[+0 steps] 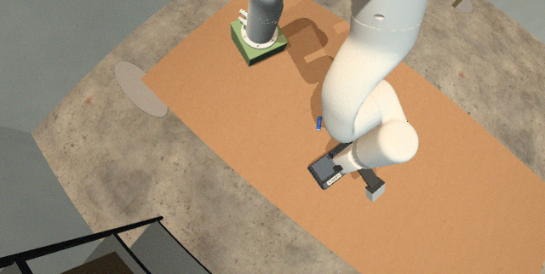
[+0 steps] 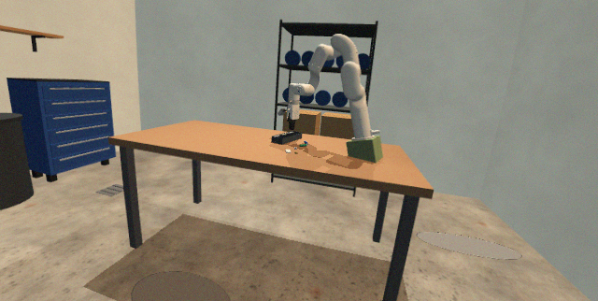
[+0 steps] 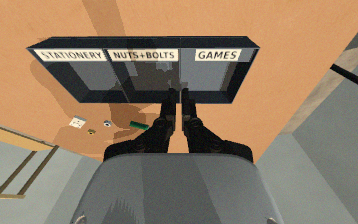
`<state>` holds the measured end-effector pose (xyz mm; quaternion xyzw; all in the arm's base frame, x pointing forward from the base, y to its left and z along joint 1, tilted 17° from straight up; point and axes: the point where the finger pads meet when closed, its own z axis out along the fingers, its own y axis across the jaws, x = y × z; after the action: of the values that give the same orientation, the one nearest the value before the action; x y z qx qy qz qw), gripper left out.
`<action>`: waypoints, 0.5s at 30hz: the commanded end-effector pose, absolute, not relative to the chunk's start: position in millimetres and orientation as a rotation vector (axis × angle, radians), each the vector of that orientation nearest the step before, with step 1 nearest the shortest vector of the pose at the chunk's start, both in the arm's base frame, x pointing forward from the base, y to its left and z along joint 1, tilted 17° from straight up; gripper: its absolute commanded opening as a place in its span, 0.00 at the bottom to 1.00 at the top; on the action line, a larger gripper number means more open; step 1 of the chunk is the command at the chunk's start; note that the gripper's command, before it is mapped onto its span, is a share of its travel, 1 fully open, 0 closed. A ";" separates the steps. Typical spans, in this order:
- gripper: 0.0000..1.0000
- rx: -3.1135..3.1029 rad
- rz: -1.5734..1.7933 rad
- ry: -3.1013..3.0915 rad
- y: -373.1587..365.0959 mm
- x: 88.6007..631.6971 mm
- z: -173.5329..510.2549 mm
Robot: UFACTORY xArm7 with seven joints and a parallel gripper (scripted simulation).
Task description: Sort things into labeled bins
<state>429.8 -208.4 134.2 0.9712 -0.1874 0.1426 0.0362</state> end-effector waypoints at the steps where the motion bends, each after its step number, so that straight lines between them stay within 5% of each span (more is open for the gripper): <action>1: 0.07 2.974 0.441 -0.580 -188.5 439.5 135.6; 15: 0.07 2.974 0.441 -0.580 -170.8 446.8 135.2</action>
<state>444.9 -172.0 133.5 0.9709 -0.1889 0.1421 0.0382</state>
